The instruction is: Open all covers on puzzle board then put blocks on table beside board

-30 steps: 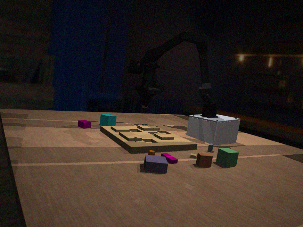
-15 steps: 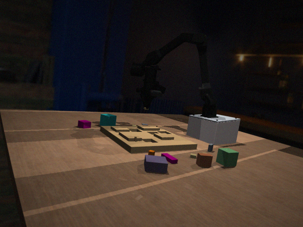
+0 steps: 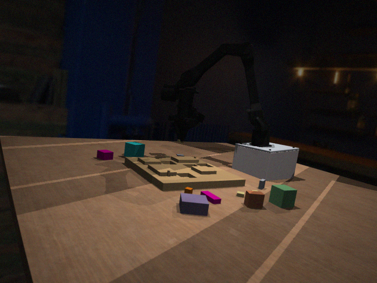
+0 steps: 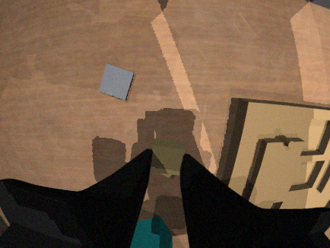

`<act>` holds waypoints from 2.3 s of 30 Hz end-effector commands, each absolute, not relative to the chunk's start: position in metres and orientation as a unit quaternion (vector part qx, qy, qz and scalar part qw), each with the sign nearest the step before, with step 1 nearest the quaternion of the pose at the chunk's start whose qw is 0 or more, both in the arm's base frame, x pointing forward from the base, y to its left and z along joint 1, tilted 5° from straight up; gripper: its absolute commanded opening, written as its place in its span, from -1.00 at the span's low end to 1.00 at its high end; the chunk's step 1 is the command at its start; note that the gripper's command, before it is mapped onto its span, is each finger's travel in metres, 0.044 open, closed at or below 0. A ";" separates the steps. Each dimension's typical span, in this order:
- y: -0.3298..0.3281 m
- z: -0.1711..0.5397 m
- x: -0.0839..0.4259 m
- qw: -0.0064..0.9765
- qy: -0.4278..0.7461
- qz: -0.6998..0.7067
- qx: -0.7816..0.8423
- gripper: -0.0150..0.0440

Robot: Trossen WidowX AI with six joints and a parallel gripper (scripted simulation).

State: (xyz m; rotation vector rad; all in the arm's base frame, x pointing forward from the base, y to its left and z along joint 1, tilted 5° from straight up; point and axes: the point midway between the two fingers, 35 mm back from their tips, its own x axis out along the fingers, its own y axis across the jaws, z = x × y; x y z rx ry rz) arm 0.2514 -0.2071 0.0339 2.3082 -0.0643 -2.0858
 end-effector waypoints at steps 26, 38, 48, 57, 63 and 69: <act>-0.208 -0.013 0.255 0.015 -0.018 -0.670 0.742 -0.22; -0.207 -0.033 0.255 0.015 -0.018 -0.670 0.742 -0.22; -0.208 -0.034 0.255 0.017 -0.018 -0.671 0.741 0.31; -0.208 -0.030 0.255 0.016 -0.018 -0.670 0.742 1.00; -0.208 -0.011 0.254 0.016 -0.018 -0.670 0.742 1.00; -0.207 0.008 0.252 0.016 -0.018 -0.670 0.742 1.00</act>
